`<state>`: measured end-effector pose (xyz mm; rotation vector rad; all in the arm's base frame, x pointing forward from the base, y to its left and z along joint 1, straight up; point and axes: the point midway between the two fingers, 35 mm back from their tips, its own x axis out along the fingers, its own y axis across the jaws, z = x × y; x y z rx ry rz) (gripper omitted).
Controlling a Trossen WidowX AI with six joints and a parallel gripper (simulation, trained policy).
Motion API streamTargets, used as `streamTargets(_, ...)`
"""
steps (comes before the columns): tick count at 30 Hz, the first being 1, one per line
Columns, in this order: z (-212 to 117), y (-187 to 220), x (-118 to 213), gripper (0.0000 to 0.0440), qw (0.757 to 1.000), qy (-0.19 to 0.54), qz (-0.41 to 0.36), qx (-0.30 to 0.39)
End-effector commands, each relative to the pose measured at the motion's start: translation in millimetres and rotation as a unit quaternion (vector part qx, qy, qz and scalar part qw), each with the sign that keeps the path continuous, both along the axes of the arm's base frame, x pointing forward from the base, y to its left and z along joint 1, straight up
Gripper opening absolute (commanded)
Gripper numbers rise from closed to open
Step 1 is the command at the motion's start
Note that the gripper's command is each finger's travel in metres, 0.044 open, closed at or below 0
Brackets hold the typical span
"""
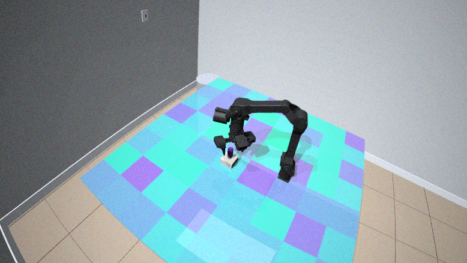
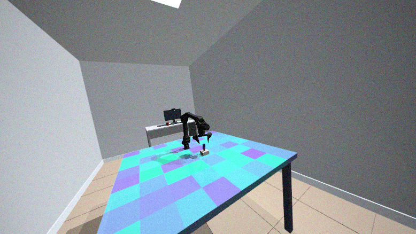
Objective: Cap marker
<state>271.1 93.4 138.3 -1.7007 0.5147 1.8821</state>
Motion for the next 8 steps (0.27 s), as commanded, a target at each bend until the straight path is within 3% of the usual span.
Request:
streamTargets(1, 11.0, 1.8, 3.7, 0.044, 1.0, -0.018, 0.004, 0.01)
streamTargets(8, 26.7, 2.3, 5.6, 0.0429, 0.999, -0.044, 0.006, 0.021)
